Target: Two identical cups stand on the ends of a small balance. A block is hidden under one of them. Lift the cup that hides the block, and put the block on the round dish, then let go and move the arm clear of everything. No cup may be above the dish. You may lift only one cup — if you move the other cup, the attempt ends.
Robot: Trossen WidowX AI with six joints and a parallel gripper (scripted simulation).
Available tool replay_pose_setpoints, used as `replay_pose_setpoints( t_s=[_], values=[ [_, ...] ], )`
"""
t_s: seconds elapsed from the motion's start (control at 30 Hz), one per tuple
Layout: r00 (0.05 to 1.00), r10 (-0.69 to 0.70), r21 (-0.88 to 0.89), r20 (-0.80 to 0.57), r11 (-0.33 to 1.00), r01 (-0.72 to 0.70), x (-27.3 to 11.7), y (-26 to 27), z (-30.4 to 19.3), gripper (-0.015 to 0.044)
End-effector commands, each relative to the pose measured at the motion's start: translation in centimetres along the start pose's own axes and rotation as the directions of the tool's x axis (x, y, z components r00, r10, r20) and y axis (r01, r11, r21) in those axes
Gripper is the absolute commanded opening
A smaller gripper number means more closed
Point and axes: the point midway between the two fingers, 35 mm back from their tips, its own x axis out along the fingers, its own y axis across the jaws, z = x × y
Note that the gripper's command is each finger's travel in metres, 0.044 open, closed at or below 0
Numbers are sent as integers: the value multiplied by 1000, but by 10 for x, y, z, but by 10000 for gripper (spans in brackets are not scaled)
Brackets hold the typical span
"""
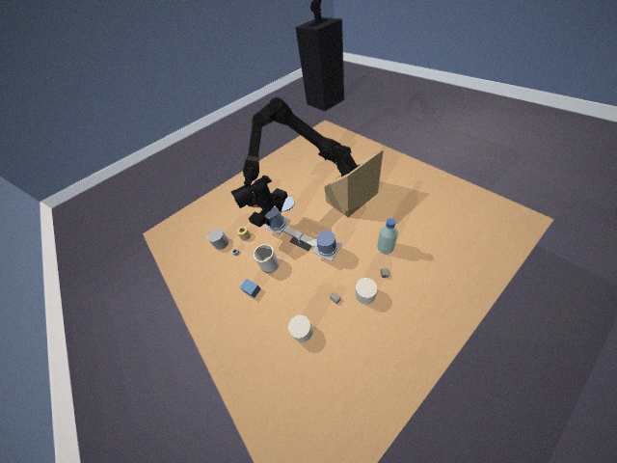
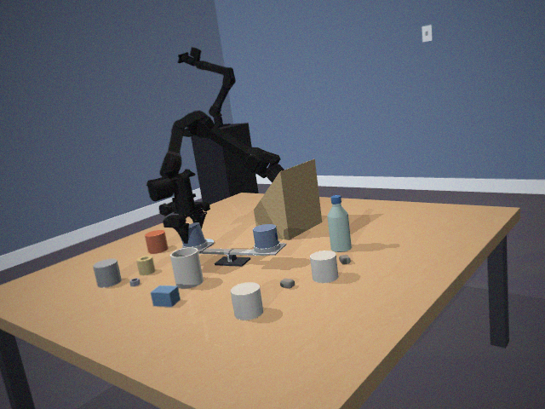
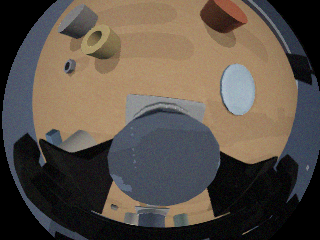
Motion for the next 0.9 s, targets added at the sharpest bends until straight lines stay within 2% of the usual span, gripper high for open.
replay_pose_setpoints(
  t_s=[0.0,0.87],
  values=[
    [1000,13,6,0,1000,-13,-8,4,0,0],
    [1000,14,6,-3,1000,-14,-41,5,0,0]
  ],
)
